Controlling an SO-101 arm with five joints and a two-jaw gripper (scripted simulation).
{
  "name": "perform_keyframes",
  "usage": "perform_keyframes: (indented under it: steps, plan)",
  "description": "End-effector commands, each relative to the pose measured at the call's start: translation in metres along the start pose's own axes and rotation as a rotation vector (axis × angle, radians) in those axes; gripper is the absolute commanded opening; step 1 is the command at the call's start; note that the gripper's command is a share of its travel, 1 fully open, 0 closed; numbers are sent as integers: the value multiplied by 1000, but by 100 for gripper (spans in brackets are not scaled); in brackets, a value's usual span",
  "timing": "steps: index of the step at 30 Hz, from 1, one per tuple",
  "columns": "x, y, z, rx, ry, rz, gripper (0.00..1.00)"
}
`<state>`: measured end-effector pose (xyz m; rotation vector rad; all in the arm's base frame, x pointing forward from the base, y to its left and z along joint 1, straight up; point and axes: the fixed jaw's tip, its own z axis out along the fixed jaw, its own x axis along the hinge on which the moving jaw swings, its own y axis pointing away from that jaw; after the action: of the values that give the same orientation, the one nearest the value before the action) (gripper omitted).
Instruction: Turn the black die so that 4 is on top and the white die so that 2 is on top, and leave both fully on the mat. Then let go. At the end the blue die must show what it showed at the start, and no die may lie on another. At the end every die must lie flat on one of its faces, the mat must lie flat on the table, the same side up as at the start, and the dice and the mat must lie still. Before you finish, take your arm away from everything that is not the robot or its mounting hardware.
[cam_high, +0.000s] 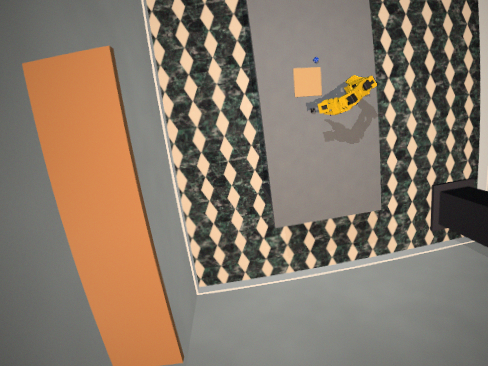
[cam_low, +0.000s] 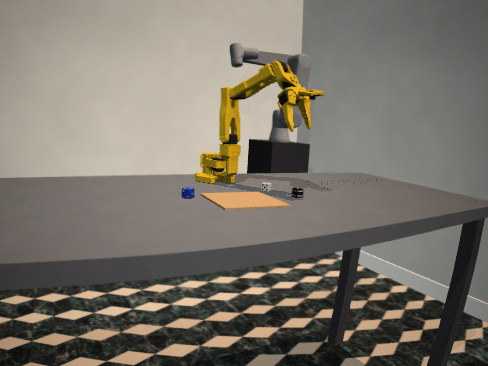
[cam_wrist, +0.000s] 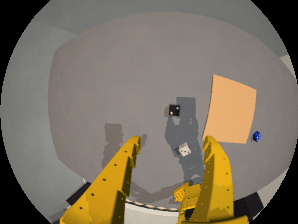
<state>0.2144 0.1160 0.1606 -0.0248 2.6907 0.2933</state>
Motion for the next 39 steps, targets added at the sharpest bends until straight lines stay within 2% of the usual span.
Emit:
perform_keyframes:
  steps: [1, 11, 15, 19, 24, 26, 32, 35, 39]
  plan:
    - [-8, 7, -7, -17, -23, 12, 28]
    - [-9, 7, -6, -17, -22, 16, 28]
    - [-8, 7, 0, -5, 2, 15, 28]
    - [-3, 4, 16, 29, 70, 15, 28]
    - [9, -2, 46, 94, 200, 15, 28]
    - [9, -2, 46, 94, 200, 15, 28]
    - [28, -11, 78, 170, 350, 14, 28]
    - [35, -14, 87, 193, 397, 14, 28]
    - [39, -16, 92, 206, 422, 14, 28]
